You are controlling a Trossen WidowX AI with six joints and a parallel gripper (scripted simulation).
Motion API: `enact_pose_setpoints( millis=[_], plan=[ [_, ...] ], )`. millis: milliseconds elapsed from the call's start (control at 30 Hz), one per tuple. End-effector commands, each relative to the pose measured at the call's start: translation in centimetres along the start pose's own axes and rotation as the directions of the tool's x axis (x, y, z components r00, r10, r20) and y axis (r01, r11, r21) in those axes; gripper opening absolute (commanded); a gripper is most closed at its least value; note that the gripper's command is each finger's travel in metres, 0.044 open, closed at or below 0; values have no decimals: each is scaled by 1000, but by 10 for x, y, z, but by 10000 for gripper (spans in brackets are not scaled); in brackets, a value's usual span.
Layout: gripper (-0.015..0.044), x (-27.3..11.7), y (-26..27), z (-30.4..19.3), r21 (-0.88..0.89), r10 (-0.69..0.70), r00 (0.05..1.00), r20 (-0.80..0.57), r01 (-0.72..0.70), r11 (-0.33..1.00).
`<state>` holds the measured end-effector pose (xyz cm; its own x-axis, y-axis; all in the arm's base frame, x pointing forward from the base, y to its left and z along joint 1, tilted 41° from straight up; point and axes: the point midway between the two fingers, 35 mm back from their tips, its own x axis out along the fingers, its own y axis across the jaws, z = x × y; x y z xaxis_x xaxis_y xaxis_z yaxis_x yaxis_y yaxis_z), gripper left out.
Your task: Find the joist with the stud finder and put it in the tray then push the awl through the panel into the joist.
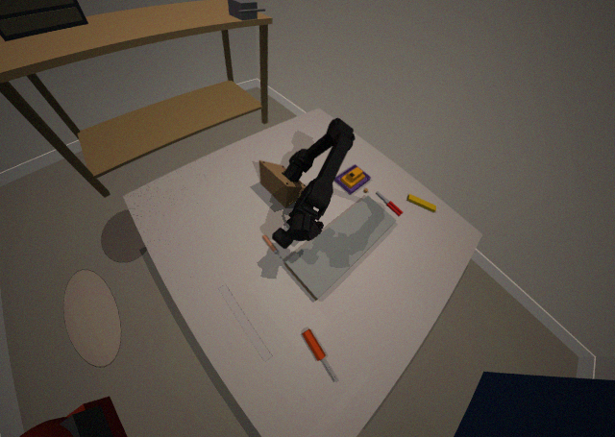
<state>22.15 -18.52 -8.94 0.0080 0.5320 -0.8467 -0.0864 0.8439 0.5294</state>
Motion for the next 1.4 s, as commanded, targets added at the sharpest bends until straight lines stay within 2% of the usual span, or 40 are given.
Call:
enact_pose_setpoints(
  millis=[0, 100, 167, 733, 1367],
  plan=[
    [440, 28, -32, -55, 135, 74, 997, -23, -70, 988],
    [440, 48, -44, -87, 202, 130, 991, -23, -123, 972],
    [440, 51, -45, -92, 210, 140, 990, -22, -132, 969],
    [440, 52, -40, -97, 211, 141, 990, -23, -133, 969],
    [440, 83, -37, -95, 210, 141, 990, -22, -133, 969]
  ],
)
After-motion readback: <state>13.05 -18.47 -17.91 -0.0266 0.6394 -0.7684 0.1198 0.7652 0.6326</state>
